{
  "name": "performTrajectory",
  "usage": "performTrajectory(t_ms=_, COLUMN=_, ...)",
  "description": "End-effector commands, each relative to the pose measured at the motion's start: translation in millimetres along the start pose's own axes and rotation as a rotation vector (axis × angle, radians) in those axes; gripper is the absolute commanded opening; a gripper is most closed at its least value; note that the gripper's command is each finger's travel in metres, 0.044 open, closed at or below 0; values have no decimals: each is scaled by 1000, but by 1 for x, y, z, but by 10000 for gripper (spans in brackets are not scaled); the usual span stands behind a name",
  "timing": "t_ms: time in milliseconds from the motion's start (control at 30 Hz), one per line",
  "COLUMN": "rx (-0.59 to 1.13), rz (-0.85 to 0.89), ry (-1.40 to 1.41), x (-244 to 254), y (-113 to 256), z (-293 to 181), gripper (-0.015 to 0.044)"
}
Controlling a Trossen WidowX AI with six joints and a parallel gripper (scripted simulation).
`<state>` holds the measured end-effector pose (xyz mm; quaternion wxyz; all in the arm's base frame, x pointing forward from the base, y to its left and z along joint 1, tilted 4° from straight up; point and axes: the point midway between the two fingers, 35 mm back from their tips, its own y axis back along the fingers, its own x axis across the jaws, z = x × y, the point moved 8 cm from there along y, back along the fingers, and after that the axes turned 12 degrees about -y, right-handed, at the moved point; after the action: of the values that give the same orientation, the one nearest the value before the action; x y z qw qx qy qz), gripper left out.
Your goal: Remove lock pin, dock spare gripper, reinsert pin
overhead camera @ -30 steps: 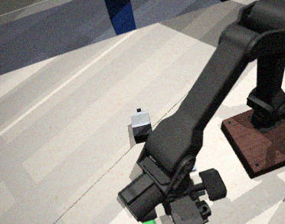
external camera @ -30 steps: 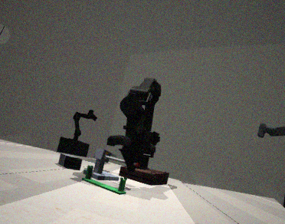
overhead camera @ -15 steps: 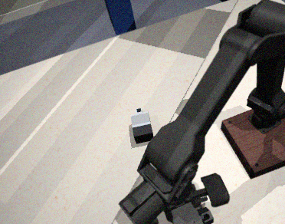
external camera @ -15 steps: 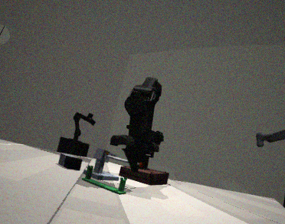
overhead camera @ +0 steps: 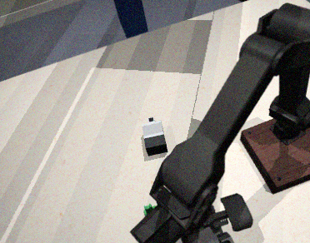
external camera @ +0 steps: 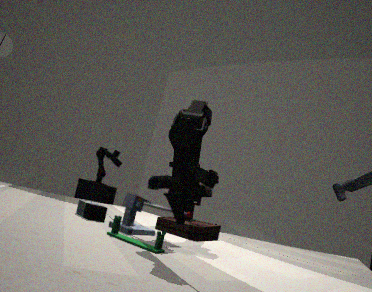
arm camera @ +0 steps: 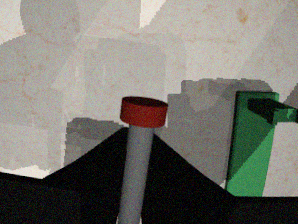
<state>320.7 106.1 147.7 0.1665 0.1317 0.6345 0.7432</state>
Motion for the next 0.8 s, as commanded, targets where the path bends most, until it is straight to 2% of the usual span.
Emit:
performTrajectory(t_ms=0, rx=3, rz=-4, ry=-1, x=0, y=2, z=3, gripper=0)
performTrajectory(t_ms=567, rx=12, rz=14, ry=2, x=3, y=29, z=5, gripper=0)
performTrajectory(t_ms=600, rx=14, rz=16, ry=2, x=3, y=22, z=4, gripper=13)
performTrajectory(t_ms=767, rx=14, rz=16, ry=2, x=3, y=22, z=4, gripper=0)
